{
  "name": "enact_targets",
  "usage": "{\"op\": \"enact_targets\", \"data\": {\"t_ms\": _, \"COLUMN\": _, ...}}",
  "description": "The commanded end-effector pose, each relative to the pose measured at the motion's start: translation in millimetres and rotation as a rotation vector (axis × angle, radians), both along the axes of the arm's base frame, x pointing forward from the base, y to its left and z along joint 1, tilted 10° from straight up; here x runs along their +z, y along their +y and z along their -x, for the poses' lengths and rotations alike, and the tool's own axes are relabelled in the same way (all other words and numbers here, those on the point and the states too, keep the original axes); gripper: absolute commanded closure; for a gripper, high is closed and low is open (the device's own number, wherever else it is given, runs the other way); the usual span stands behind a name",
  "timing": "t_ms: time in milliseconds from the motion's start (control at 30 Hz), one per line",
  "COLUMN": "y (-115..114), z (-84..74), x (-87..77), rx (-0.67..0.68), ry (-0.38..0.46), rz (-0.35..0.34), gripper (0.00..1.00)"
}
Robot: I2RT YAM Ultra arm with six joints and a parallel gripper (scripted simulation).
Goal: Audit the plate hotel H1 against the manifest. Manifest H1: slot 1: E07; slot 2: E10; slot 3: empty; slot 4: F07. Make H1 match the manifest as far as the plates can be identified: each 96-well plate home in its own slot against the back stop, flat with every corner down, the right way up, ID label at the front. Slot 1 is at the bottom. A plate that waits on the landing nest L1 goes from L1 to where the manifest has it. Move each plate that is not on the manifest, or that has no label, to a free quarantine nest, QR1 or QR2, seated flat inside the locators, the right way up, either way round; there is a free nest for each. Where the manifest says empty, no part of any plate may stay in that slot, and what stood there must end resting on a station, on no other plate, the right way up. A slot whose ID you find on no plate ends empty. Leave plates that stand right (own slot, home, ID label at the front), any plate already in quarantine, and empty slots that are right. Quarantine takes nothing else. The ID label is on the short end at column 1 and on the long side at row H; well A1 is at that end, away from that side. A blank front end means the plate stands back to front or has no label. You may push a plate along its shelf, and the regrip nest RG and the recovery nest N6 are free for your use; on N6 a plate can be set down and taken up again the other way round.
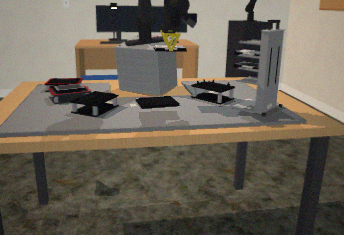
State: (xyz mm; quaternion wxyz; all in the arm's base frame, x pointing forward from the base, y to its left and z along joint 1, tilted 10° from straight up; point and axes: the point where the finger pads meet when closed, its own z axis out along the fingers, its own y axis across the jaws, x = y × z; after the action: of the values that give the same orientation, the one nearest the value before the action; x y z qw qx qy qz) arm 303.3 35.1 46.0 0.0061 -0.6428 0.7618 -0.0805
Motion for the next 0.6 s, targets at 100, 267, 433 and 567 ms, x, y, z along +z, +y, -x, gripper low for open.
{"op": "enact_targets", "data": {"t_ms": 100, "y": 23, "z": -9.3, "x": 6.9, "rx": -0.134, "ry": -0.036, "rz": -0.021, "gripper": 0.14}}
{"op": "enact_targets", "data": {"t_ms": 267, "y": 33, "z": -9.9, "x": 5.9, "rx": -0.183, "ry": -0.042, "rz": -0.027, "gripper": 0.14}}
{"op": "enact_targets", "data": {"t_ms": 433, "y": 50, "z": -11.2, "x": 5.6, "rx": -0.265, "ry": -0.055, "rz": -0.041, "gripper": 0.14}}
{"op": "enact_targets", "data": {"t_ms": 567, "y": 63, "z": -11.9, "x": 2.8, "rx": -0.323, "ry": -0.059, "rz": -0.044, "gripper": 0.14}}
